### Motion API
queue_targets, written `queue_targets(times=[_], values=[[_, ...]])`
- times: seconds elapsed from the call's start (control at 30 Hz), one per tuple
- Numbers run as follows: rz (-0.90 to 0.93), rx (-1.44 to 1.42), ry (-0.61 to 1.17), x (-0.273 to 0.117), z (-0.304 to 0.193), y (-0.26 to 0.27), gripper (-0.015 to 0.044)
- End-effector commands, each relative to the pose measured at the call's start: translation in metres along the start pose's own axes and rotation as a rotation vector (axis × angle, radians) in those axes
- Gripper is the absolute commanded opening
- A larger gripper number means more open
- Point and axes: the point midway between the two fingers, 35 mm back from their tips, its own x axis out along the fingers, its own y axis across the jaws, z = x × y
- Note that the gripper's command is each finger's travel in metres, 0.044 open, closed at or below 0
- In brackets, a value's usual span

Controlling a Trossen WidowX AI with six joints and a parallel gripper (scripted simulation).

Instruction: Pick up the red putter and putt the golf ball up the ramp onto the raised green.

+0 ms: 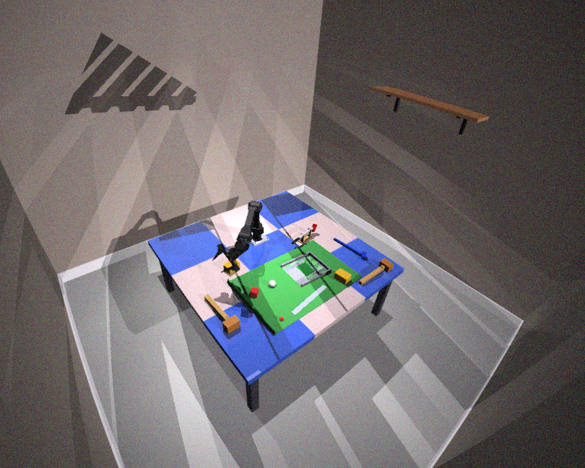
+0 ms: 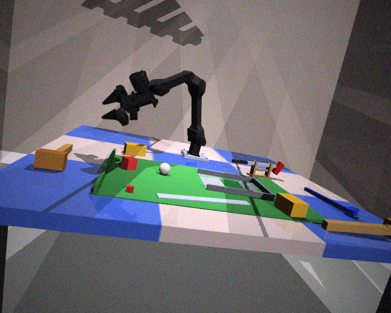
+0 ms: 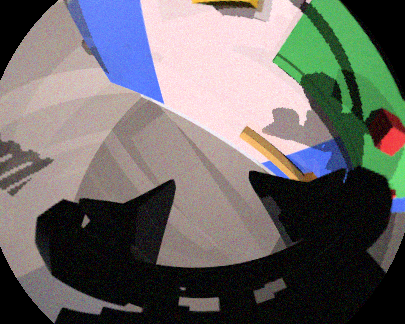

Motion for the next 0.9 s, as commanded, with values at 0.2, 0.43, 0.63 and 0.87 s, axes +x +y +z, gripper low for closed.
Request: queue_targets(times=[0.2, 0.43, 0.63, 0.87], values=[[-0.225, -0.676, 0.105, -0.066, 0.005, -0.070, 0.0440], [-0.406, -1.373, 0.335, -0.140, 0.026, -0.129, 0.0440], [-0.486, -1.832, 0.565, -0.193, 0.050, -0.159, 0.0440], [-0.517, -2.339, 0.921, -0.255, 0.086, -0.184, 0.0440]])
